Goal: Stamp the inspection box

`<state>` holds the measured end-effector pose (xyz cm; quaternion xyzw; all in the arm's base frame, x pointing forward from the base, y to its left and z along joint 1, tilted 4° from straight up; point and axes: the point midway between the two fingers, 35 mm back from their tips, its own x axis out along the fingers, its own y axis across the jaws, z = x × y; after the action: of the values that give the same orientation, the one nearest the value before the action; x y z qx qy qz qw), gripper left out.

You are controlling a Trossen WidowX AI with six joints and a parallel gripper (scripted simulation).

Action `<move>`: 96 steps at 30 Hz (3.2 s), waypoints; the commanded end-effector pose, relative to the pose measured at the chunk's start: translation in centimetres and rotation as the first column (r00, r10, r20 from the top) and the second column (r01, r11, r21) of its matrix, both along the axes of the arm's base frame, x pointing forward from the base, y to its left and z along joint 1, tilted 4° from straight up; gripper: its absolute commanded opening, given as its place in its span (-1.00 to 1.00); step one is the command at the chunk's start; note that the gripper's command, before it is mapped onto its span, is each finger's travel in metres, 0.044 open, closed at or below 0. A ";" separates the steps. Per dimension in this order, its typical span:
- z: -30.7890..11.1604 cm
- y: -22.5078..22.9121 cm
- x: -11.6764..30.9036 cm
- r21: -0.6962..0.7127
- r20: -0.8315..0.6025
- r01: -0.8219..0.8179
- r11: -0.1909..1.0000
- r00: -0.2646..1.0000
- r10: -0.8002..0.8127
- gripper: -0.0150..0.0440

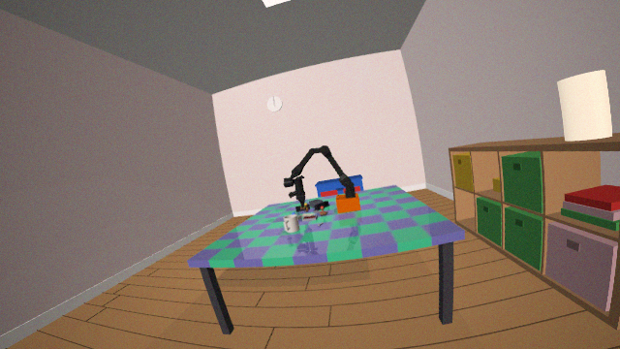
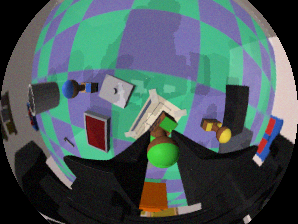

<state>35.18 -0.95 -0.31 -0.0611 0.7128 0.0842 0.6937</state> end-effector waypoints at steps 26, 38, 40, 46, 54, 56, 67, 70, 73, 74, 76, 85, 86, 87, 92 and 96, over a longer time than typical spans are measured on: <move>-2.0 0.0 -0.1 -0.004 0.000 0.001 1.000 1.000 -0.001 -0.49; -2.8 0.0 -0.2 -0.004 0.000 0.002 1.000 1.000 -0.002 -0.49; -2.9 0.0 -0.2 -0.004 0.000 0.002 1.000 1.000 -0.002 -0.49; -3.3 0.1 -0.3 -0.004 0.000 0.002 1.000 1.000 -0.002 -0.49; -3.8 0.1 -0.3 -0.005 0.000 0.003 1.000 1.000 -0.003 -0.49; -3.8 0.1 -0.3 -0.005 0.000 0.003 1.000 1.000 -0.003 -0.49; -3.9 0.1 -0.3 -0.004 -0.001 0.003 1.000 1.000 -0.003 -0.49; -4.0 0.1 -0.3 -0.004 -0.001 0.003 1.000 1.000 -0.003 -0.49; -4.1 0.1 -0.3 -0.004 -0.001 0.003 1.000 1.000 -0.003 -0.49; -4.1 0.1 -0.3 -0.004 -0.001 0.003 1.000 1.000 -0.003 -0.49; -4.1 0.1 -0.3 -0.004 -0.001 0.003 1.000 1.000 -0.003 -0.49; -4.2 0.1 -0.3 -0.004 -0.001 0.003 1.000 1.000 -0.003 -0.49; -4.2 0.1 -0.3 -0.004 -0.001 0.003 1.000 1.000 -0.003 -0.49; -4.2 0.1 -0.3 -0.004 -0.001 0.003 1.000 1.000 -0.003 -0.49; -4.3 0.1 -0.3 -0.004 -0.001 0.003 1.000 1.000 -0.003 -0.49; -4.3 0.1 -0.3 -0.004 -0.001 0.003 1.000 1.000 -0.003 -0.49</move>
<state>34.77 -0.84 -4.51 -0.0615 0.7141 0.0842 0.6922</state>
